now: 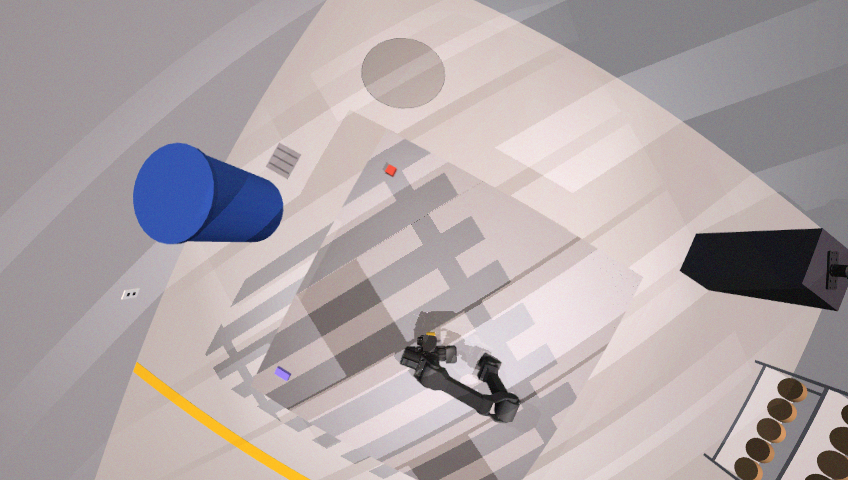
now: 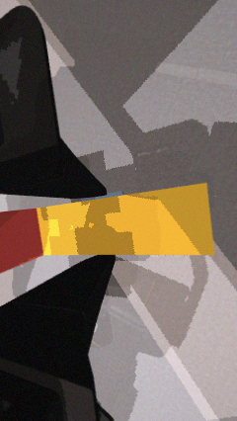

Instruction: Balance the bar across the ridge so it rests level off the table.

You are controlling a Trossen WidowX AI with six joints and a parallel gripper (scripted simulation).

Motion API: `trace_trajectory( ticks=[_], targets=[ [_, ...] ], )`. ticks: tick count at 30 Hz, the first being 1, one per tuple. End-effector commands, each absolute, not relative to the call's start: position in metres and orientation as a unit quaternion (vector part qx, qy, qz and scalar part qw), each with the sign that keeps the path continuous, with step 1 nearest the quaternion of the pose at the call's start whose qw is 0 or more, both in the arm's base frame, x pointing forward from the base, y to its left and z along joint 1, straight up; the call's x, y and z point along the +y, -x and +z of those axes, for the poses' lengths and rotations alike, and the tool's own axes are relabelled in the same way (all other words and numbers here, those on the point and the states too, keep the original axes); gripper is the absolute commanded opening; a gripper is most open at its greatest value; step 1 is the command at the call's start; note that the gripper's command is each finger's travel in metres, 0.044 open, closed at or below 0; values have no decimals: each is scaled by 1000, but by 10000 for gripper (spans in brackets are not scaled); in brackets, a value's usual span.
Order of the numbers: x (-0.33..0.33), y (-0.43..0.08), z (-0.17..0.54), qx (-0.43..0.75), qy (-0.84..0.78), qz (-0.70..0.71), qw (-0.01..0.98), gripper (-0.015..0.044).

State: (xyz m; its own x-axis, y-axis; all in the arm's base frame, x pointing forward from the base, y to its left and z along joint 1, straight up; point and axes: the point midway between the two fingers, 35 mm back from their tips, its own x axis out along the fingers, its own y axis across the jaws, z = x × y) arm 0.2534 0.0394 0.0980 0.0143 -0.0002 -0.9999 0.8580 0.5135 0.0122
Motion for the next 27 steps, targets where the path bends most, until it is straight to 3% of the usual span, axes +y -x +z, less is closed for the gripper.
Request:
trace_trajectory(
  ticks=[1,5,15,19,27],
  targets=[
    [39,-253,98,611,-351,-346,620,185],
    [39,-253,98,611,-351,-346,620,185],
    [39,-253,98,611,-351,-346,620,440],
    [40,-255,106,611,-351,-346,620,440],
    [39,-252,196,611,-351,-346,620,440]
  ],
)
